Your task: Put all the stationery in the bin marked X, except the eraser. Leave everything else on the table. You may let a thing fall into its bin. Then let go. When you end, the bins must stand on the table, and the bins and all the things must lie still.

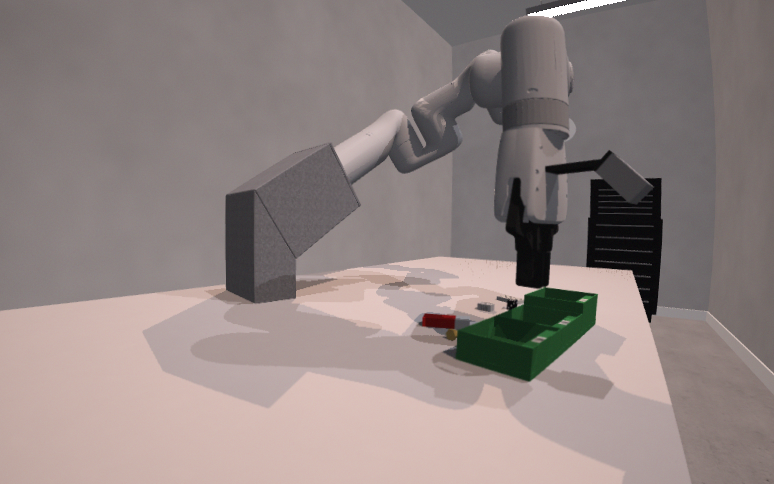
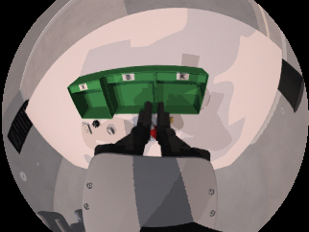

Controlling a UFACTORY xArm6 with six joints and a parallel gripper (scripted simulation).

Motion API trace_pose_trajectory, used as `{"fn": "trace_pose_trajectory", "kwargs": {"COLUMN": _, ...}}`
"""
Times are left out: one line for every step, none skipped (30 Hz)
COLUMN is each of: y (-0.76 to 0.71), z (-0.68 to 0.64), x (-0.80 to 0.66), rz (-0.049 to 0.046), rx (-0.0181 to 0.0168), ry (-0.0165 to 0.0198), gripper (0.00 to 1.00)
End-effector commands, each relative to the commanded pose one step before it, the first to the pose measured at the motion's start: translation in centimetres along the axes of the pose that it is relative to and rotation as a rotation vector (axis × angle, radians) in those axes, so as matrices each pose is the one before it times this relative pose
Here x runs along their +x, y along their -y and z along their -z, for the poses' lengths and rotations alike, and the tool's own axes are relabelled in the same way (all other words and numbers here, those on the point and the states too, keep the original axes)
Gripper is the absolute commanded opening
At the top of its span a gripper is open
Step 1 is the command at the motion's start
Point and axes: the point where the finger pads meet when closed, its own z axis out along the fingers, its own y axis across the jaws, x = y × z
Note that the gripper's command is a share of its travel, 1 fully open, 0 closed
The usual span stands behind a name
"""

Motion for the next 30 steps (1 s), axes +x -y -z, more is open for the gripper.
{"fn": "trace_pose_trajectory", "kwargs": {"y": 1.971, "z": 0.189, "x": -0.035, "rz": -0.00013, "rx": -0.00205, "ry": -0.00473, "gripper": 0.07}}
{"fn": "trace_pose_trajectory", "kwargs": {"y": 0.499, "z": 0.000, "x": -0.034, "rz": -0.00001, "rx": 0.00002, "ry": 0.00001, "gripper": 0.07}}
{"fn": "trace_pose_trajectory", "kwargs": {"y": 0.499, "z": 0.000, "x": -0.034, "rz": -0.00001, "rx": 0.00002, "ry": 0.00001, "gripper": 0.07}}
{"fn": "trace_pose_trajectory", "kwargs": {"y": 0.000, "z": 0.000, "x": 0.000, "rz": 0.00000, "rx": 0.00000, "ry": 0.00000, "gripper": 0.07}}
{"fn": "trace_pose_trajectory", "kwargs": {"y": 0.000, "z": 0.000, "x": 0.000, "rz": 0.00000, "rx": 0.00000, "ry": 0.00000, "gripper": 0.07}}
{"fn": "trace_pose_trajectory", "kwargs": {"y": 0.500, "z": 0.000, "x": -0.035, "rz": -0.00001, "rx": 0.00001, "ry": 0.00001, "gripper": 0.07}}
{"fn": "trace_pose_trajectory", "kwargs": {"y": 0.499, "z": -0.001, "x": -0.034, "rz": -0.00001, "rx": 0.00002, "ry": 0.00001, "gripper": 0.07}}
{"fn": "trace_pose_trajectory", "kwargs": {"y": 0.399, "z": 0.000, "x": -0.027, "rz": -0.00001, "rx": 0.00001, "ry": 0.00001, "gripper": 0.07}}
{"fn": "trace_pose_trajectory", "kwargs": {"y": 0.000, "z": 0.000, "x": -0.001, "rz": 0.00000, "rx": 0.00000, "ry": 0.00000, "gripper": 0.07}}
{"fn": "trace_pose_trajectory", "kwargs": {"y": 0.001, "z": 0.000, "x": -0.001, "rz": 0.00000, "rx": 0.00000, "ry": 0.00000, "gripper": 0.07}}
{"fn": "trace_pose_trajectory", "kwargs": {"y": 0.000, "z": 0.000, "x": -0.001, "rz": 0.00000, "rx": 0.00000, "ry": 0.00000, "gripper": 0.07}}
{"fn": "trace_pose_trajectory", "kwargs": {"y": 0.000, "z": 0.000, "x": 0.000, "rz": 0.00000, "rx": 0.00000, "ry": 0.00000, "gripper": 0.07}}
{"fn": "trace_pose_trajectory", "kwargs": {"y": -0.004, "z": -0.261, "x": 0.003, "rz": -0.00002, "rx": 0.00001, "ry": 0.00004, "gripper": 0.07}}
{"fn": "trace_pose_trajectory", "kwargs": {"y": 0.005, "z": -0.273, "x": -0.005, "rz": 0.00000, "rx": 0.00001, "ry": -0.00003, "gripper": 0.07}}
{"fn": "trace_pose_trajectory", "kwargs": {"y": 0.000, "z": -0.267, "x": -0.001, "rz": -0.00001, "rx": 0.00001, "ry": 0.00001, "gripper": 0.07}}
{"fn": "trace_pose_trajectory", "kwargs": {"y": 0.000, "z": -0.267, "x": -0.001, "rz": -0.00001, "rx": 0.00001, "ry": 0.00001, "gripper": 0.07}}
{"fn": "trace_pose_trajectory", "kwargs": {"y": 0.000, "z": -0.267, "x": -0.001, "rz": -0.00001, "rx": 0.00001, "ry": 0.00001, "gripper": 0.07}}
{"fn": "trace_pose_trajectory", "kwargs": {"y": 0.000, "z": -0.267, "x": -0.001, "rz": -0.00001, "rx": 0.00001, "ry": 0.00001, "gripper": 0.07}}
{"fn": "trace_pose_trajectory", "kwargs": {"y": 0.000, "z": -0.267, "x": -0.001, "rz": -0.00001, "rx": 0.00001, "ry": 0.00001, "gripper": 0.07}}
{"fn": "trace_pose_trajectory", "kwargs": {"y": 0.000, "z": -0.267, "x": -0.001, "rz": -0.00001, "rx": 0.00001, "ry": 0.00001, "gripper": 0.07}}
{"fn": "trace_pose_trajectory", "kwargs": {"y": 0.000, "z": 0.000, "x": 0.000, "rz": 0.00000, "rx": 0.00000, "ry": 0.00000, "gripper": 0.07}}
{"fn": "trace_pose_trajectory", "kwargs": {"y": 0.000, "z": 0.000, "x": 0.000, "rz": 0.00000, "rx": 0.00000, "ry": 0.00000, "gripper": 0.07}}
{"fn": "trace_pose_trajectory", "kwargs": {"y": 0.000, "z": -0.268, "x": 0.000, "rz": -0.00001, "rx": 0.00001, "ry": 0.00001, "gripper": 0.07}}
{"fn": "trace_pose_trajectory", "kwargs": {"y": 0.000, "z": -0.267, "x": -0.001, "rz": -0.00001, "rx": 0.00001, "ry": 0.00001, "gripper": 0.07}}
{"fn": "trace_pose_trajectory", "kwargs": {"y": 0.000, "z": -0.267, "x": -0.001, "rz": -0.00001, "rx": 0.00001, "ry": 0.00001, "gripper": 0.07}}
{"fn": "trace_pose_trajectory", "kwargs": {"y": 0.000, "z": -0.267, "x": -0.001, "rz": -0.00001, "rx": 0.00001, "ry": 0.00001, "gripper": 0.07}}
{"fn": "trace_pose_trajectory", "kwargs": {"y": 0.000, "z": -0.267, "x": -0.001, "rz": -0.00001, "rx": 0.00001, "ry": 0.00001, "gripper": 0.07}}
{"fn": "trace_pose_trajectory", "kwargs": {"y": 0.000, "z": -0.267, "x": -0.001, "rz": -0.00001, "rx": 0.00001, "ry": 0.00001, "gripper": 0.07}}
{"fn": "trace_pose_trajectory", "kwargs": {"y": 0.000, "z": -0.267, "x": -0.001, "rz": -0.00001, "rx": 0.00001, "ry": 0.00001, "gripper": 0.07}}
{"fn": "trace_pose_trajectory", "kwargs": {"y": 0.000, "z": -0.267, "x": -0.001, "rz": -0.00001, "rx": 0.00001, "ry": 0.00001, "gripper": 0.07}}
